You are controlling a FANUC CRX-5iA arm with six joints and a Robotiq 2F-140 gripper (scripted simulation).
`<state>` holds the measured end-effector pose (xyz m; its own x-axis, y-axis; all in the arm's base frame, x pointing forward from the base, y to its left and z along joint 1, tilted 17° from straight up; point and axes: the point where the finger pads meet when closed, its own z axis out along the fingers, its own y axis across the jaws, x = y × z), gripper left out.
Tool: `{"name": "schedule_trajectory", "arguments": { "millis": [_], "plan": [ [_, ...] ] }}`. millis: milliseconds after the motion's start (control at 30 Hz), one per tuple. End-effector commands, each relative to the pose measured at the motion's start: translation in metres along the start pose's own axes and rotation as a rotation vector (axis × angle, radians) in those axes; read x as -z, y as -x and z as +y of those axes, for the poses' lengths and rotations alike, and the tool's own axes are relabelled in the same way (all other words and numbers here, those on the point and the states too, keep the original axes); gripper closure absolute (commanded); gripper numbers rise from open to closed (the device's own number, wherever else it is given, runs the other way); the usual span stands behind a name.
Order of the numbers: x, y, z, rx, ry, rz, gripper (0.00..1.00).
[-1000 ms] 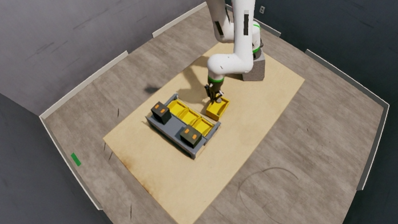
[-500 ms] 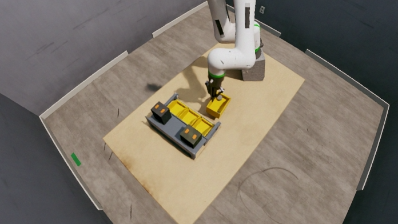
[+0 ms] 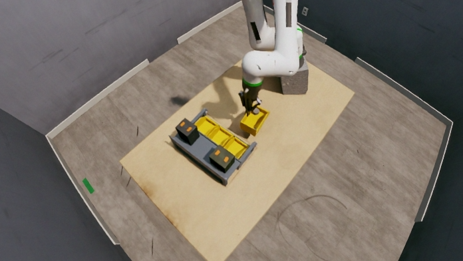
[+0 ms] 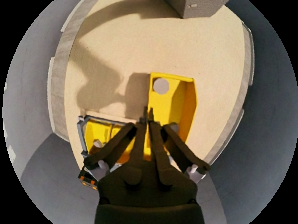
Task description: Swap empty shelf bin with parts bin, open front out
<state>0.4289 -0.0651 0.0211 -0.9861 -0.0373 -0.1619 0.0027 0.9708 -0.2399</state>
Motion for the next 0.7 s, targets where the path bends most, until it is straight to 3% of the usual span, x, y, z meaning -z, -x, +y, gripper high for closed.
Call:
{"name": "schedule_trajectory", "arguments": {
  "millis": [0,667],
  "plan": [
    [0.0015,0.0006,0.0001,0.000,0.000,-0.001,0.90],
    [0.0022,-0.0002,-0.0042,-0.003,0.000,-0.001,0.90]
  ]
}}
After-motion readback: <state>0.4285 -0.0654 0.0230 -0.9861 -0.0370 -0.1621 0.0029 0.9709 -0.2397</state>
